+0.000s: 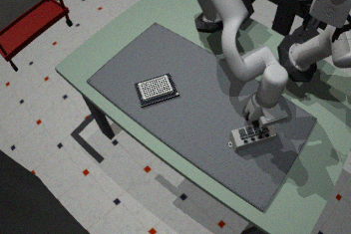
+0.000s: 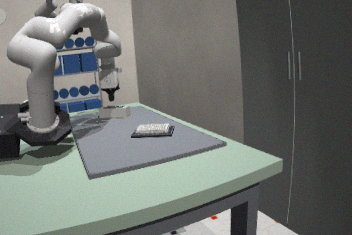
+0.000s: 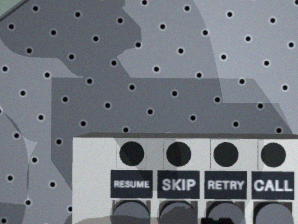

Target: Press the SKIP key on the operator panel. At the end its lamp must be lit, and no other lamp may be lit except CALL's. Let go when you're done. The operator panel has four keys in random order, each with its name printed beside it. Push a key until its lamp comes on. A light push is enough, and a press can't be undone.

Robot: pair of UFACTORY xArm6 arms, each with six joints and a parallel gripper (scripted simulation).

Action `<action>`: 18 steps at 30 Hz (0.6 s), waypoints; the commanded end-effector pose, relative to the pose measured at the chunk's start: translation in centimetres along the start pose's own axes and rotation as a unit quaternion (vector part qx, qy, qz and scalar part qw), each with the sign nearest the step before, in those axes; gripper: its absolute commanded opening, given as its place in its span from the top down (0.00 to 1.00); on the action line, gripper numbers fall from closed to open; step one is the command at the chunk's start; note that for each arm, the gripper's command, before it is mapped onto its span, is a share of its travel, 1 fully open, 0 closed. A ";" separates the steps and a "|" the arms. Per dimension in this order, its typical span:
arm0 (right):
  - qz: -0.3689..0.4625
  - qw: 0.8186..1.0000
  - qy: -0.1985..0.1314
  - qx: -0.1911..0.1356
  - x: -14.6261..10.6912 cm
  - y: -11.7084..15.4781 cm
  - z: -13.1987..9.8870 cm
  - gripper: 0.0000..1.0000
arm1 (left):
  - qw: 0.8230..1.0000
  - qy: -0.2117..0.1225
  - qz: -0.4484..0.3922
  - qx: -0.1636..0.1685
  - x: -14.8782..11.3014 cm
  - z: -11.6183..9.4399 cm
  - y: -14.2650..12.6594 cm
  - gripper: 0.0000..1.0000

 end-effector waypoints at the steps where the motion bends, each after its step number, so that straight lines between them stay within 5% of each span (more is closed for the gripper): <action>1: 0.000 1.000 0.003 0.000 0.1 0.0 0.2 1.00 | 1.000 -0.001 0.000 0.001 0.0 -0.1 0.0 0.00; 18: 0.000 1.000 0.003 0.000 0.0 2.2 0.2 1.00 | 1.000 -0.001 0.000 0.001 0.0 -0.1 0.0 0.00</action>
Point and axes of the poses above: on each arm, the point where the finger pads meet when closed, its own z axis out along the fingers, its own y axis across the jaws, x = y × z, the point moved 7 cm from there along -z, back along the fingers, and after that the axes turned 5 degrees about -z, right-handed, at the moved point
